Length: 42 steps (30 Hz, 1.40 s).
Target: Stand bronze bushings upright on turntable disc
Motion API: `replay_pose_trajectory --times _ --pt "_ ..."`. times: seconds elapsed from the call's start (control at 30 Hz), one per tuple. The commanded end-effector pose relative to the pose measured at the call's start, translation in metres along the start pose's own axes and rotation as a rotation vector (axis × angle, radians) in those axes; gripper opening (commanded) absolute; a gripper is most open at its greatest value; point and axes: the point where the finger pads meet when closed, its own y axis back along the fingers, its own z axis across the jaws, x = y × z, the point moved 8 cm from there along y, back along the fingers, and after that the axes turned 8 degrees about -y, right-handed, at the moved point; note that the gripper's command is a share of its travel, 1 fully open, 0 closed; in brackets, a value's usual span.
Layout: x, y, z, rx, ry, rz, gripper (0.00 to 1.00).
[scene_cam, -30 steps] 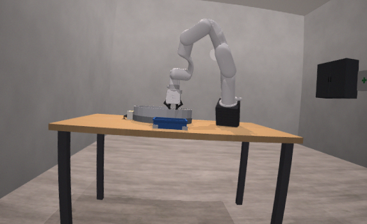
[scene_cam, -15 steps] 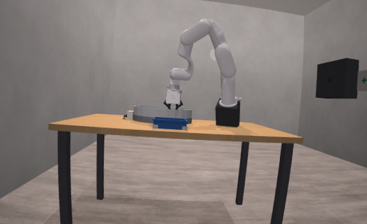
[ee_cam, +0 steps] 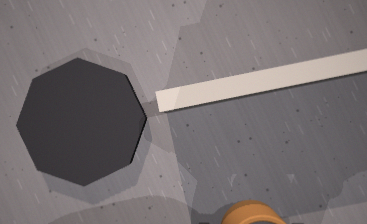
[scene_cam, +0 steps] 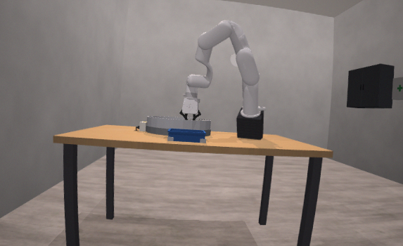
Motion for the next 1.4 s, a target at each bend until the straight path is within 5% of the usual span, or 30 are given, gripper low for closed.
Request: replay_pose_trajectory --times 0.0,0.53,1.07,1.17,1.3,1.37 --pt "0.0 0.01 -0.001 0.003 0.001 0.0 0.42" --pt "0.0 0.064 -0.001 0.003 0.001 0.0 0.42" --pt "0.0 0.066 -0.001 0.003 0.001 0.0 0.41" --pt "-0.016 0.066 0.003 0.003 0.001 0.001 0.41" --pt "-0.082 0.066 0.023 0.003 0.001 0.0 0.41" --pt "-0.082 0.066 0.023 0.003 0.001 0.0 0.41"
